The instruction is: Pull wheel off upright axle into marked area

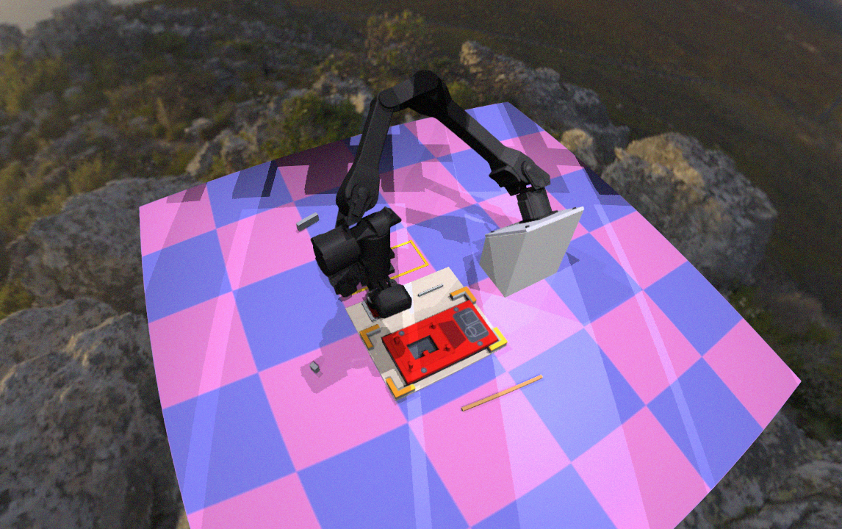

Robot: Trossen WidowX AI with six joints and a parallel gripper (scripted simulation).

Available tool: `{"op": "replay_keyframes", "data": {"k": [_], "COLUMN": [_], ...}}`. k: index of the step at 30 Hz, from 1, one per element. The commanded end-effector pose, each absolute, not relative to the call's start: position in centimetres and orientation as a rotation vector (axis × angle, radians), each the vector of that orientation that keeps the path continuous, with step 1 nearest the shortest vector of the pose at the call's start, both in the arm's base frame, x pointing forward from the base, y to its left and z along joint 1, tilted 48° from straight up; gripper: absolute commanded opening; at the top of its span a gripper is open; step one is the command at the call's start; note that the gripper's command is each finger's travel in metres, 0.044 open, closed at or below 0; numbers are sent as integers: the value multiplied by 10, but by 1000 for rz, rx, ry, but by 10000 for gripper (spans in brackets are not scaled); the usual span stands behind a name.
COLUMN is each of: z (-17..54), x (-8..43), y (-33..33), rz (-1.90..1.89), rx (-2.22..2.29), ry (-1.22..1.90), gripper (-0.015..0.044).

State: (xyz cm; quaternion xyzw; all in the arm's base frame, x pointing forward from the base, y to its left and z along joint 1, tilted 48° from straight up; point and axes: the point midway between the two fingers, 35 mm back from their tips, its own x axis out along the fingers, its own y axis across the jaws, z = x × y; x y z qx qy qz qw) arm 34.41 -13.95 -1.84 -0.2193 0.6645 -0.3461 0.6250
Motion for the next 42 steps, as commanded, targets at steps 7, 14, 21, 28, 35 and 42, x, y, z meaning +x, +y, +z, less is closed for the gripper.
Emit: {"op": "replay_keyframes", "data": {"k": [7,14,21,28,35,42], "z": [-18,-16,-15,-14,-12,-11], "x": [344,344,344,345,345,346], "y": [-140,-138,-137,-135,-133,-131], "rz": [-797,-797,-796,-796,-796,-795], "rx": [-501,-501,-502,-502,-503,-503], "ry": [1526,1526,1526,1526,1526,1526], "gripper": [56,0,0,0,0,0]}}
